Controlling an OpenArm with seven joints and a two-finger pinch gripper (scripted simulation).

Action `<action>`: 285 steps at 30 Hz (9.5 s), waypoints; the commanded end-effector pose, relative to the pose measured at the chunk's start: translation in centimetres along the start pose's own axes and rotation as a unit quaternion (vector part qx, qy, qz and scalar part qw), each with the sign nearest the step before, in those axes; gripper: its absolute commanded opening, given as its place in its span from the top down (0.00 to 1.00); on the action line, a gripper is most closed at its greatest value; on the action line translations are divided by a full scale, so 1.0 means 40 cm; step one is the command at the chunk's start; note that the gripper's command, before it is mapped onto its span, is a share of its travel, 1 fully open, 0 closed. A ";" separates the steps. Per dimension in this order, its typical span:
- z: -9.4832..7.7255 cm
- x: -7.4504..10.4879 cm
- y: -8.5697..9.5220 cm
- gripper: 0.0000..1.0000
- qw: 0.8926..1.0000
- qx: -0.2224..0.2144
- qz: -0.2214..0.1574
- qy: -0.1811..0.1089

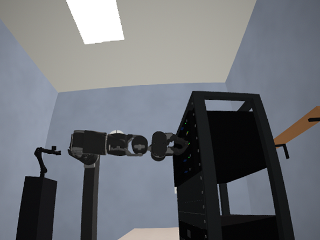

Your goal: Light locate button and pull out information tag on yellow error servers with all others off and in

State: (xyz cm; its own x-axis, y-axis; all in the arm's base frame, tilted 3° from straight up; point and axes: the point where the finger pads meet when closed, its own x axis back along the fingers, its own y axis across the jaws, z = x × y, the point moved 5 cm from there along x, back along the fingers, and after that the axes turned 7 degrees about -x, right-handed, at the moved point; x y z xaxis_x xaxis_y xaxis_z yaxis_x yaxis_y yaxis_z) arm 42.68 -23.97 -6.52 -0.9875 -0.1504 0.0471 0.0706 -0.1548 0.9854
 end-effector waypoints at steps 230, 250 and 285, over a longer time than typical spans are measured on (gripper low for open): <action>0.015 0.014 0.116 1.00 1.000 0.001 -0.002 0.003; 0.016 0.011 0.117 1.00 1.000 0.001 -0.002 0.002; 0.016 0.006 0.117 1.00 1.000 0.001 -0.002 0.002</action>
State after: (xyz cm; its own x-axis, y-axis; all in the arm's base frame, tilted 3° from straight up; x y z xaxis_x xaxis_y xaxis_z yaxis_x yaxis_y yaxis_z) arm 42.66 -24.15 -2.07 -0.9875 -0.1507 0.0469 0.0705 -0.1550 0.9854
